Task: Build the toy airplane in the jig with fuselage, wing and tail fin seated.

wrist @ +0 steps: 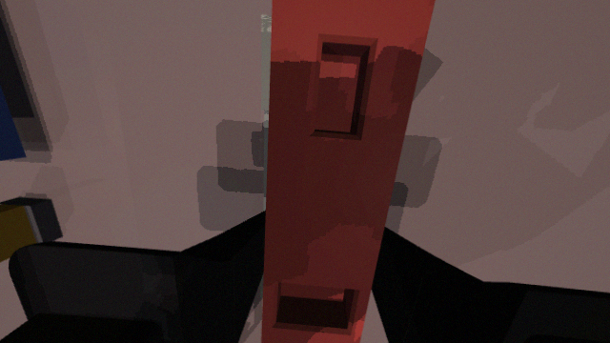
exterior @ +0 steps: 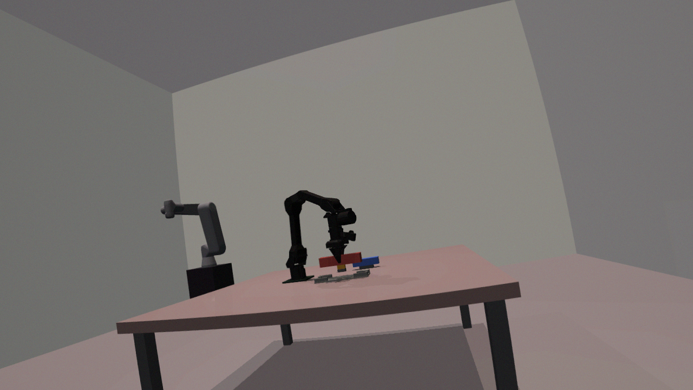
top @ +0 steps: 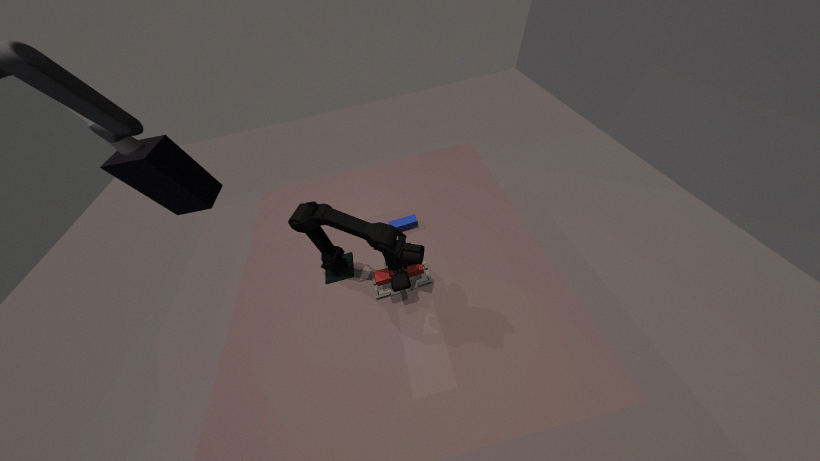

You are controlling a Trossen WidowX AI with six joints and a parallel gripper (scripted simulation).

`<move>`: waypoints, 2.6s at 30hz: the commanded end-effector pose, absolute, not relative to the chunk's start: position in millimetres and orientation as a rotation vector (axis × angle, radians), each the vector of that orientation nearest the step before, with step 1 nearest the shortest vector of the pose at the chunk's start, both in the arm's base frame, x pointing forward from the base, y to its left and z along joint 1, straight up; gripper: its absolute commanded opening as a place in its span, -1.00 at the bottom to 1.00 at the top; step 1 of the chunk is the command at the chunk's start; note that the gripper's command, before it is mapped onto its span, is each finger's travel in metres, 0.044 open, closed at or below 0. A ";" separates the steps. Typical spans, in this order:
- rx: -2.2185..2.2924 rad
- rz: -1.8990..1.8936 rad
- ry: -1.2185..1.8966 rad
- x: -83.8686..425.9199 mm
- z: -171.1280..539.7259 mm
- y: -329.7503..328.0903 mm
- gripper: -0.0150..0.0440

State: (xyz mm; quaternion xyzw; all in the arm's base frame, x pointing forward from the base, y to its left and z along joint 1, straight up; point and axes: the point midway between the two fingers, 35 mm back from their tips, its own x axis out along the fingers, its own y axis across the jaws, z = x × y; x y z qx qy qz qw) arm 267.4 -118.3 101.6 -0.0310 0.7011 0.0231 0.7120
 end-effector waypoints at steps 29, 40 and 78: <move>-0.069 0.051 1.553 268.6 63.8 -119.3 0.11; -0.069 0.051 1.553 268.6 63.8 -119.3 -0.03; -0.089 0.082 1.544 293.6 167.9 -74.2 1.00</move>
